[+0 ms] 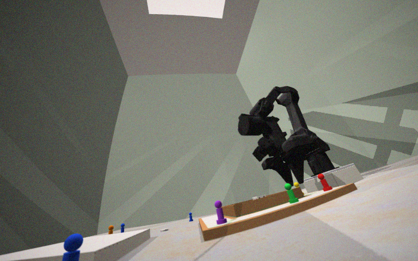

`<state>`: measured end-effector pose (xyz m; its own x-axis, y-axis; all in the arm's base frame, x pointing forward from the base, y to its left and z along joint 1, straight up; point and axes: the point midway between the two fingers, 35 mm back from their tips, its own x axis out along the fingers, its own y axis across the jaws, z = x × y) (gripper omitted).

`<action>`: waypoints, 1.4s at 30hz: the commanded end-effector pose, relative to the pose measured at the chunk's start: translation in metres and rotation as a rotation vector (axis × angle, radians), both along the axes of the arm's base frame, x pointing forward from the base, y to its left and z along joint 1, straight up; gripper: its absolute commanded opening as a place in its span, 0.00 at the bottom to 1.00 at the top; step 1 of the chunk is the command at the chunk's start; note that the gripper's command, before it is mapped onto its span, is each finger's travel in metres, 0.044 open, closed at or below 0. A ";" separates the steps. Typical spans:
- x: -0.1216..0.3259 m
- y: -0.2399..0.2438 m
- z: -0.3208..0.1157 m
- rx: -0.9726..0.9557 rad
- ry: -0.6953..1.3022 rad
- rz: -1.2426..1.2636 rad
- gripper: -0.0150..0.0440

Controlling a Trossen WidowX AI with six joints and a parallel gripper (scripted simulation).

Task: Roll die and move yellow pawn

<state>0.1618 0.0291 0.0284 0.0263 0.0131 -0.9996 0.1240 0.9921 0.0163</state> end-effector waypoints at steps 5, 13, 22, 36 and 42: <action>-0.002 -0.001 -0.015 -0.007 0.008 -0.003 0.59; -0.002 -0.001 -0.019 -0.007 0.009 -0.003 0.42; -0.002 -0.001 -0.019 -0.007 0.009 -0.003 0.28; 0.006 0.001 0.021 -0.006 0.007 -0.003 0.25; 0.007 0.001 0.051 -0.006 0.007 -0.003 0.25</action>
<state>0.1673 0.0306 0.0615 0.0058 0.0090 -0.9999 0.1223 0.9924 0.0096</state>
